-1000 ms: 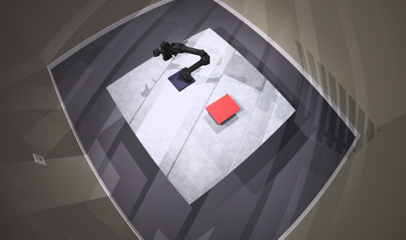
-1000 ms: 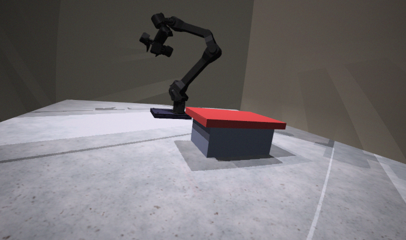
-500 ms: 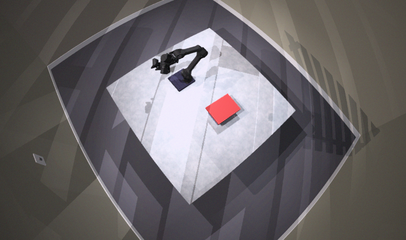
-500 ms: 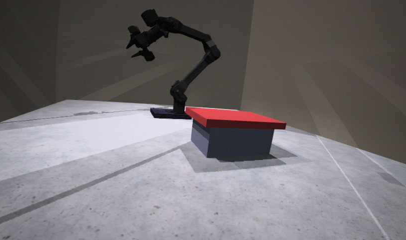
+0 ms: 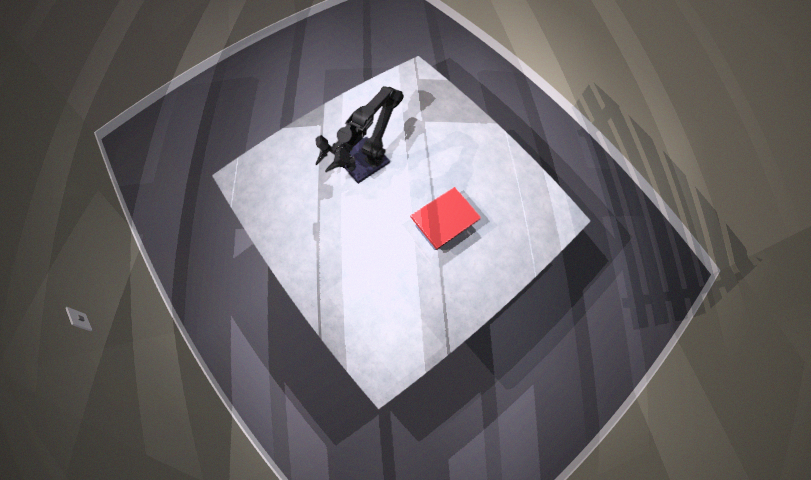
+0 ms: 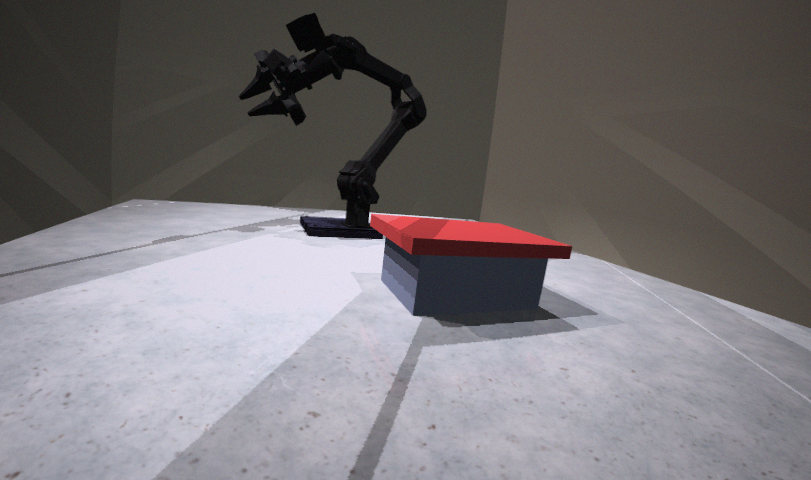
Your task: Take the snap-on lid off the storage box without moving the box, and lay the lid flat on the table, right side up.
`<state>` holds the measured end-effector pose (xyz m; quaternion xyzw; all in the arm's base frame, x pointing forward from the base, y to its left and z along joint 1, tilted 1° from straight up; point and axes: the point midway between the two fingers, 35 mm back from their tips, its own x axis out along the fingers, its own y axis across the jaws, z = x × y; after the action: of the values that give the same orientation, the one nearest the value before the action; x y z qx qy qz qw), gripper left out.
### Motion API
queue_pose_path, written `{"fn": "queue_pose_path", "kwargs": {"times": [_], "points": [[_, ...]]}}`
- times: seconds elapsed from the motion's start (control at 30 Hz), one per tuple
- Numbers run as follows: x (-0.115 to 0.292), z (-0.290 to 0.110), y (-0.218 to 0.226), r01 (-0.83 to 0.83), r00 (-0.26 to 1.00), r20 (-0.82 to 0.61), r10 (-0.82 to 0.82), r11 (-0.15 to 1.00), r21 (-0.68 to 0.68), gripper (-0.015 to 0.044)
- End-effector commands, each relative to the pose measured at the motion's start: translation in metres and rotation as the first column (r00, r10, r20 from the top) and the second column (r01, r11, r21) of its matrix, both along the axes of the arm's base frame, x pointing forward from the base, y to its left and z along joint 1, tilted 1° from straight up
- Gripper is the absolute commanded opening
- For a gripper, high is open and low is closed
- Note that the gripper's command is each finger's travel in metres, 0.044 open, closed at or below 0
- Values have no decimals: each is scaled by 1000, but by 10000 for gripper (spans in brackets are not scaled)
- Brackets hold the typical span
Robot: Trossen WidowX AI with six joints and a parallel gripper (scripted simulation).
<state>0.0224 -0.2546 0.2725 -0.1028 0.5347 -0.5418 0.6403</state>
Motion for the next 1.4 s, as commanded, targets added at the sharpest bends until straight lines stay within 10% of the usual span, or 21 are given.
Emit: {"fn": "queue_pose_path", "kwargs": {"times": [0.0,0.6,1.0,1.37], "points": [[56,-12,7,-26,960,278,28,1000,-10,235],[215,-48,131,-195,442,865,-236,916,350,235],[253,-70,252,-306,198,669,-716,603,736,235],[253,-76,284,-315,172,546,-820,480,819,235]]}}
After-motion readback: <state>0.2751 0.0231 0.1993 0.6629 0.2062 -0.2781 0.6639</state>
